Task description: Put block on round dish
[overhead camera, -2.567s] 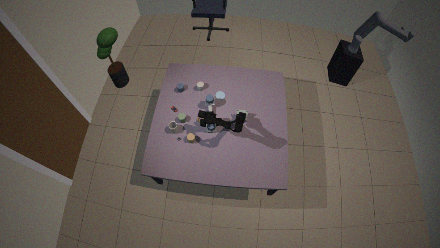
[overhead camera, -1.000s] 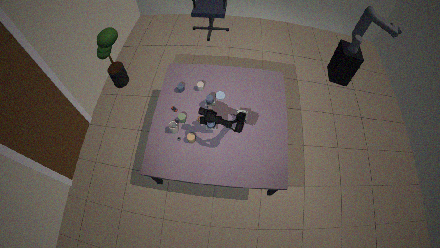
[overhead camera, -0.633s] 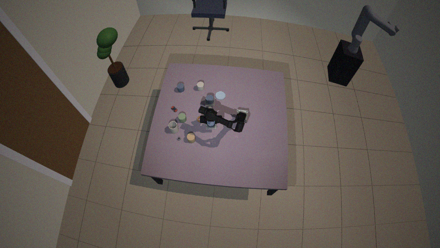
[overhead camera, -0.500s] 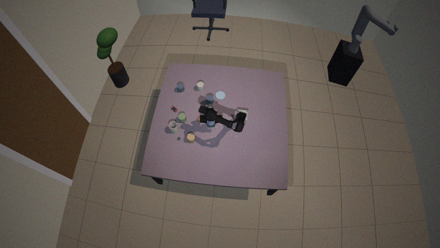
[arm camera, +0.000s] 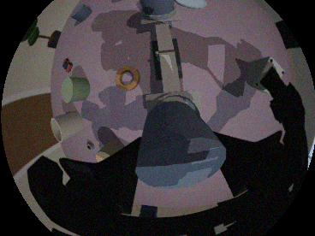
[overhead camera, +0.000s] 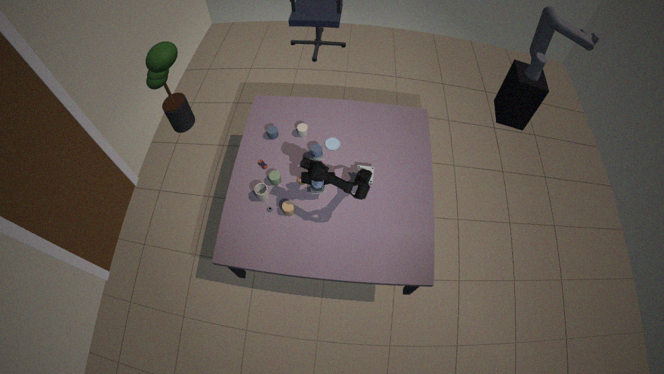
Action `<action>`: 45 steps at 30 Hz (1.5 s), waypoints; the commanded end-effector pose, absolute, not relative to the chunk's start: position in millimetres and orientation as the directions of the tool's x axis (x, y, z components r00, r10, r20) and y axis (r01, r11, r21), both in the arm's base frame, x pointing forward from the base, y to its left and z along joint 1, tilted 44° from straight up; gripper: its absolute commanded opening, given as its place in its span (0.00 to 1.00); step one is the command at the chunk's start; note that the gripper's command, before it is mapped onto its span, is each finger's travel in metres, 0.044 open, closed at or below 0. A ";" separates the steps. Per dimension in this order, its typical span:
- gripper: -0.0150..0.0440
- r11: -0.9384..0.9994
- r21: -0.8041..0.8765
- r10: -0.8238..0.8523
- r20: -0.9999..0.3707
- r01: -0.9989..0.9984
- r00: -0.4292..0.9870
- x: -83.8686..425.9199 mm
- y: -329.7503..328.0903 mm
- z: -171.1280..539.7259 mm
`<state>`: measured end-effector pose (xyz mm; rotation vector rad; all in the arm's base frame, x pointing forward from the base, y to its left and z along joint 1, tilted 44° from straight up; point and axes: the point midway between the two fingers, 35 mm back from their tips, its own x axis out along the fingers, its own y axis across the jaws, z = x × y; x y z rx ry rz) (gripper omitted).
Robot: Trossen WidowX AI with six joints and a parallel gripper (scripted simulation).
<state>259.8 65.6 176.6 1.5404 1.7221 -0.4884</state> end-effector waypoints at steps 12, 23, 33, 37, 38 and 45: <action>0.25 0.178 0.225 0.665 -0.745 0.958 0.051 259.8 51.8 193.2; 0.25 0.163 0.234 0.660 -0.748 0.958 0.070 258.2 42.3 203.5; 0.25 0.151 0.242 0.655 -0.751 0.959 0.086 255.9 34.0 212.9; 0.25 0.152 0.235 0.661 -0.747 0.960 0.078 256.0 37.5 210.3; 0.25 0.152 0.235 0.661 -0.747 0.960 0.078 256.0 37.5 210.3; 0.25 0.152 0.235 0.661 -0.747 0.960 0.078 256.0 37.5 210.3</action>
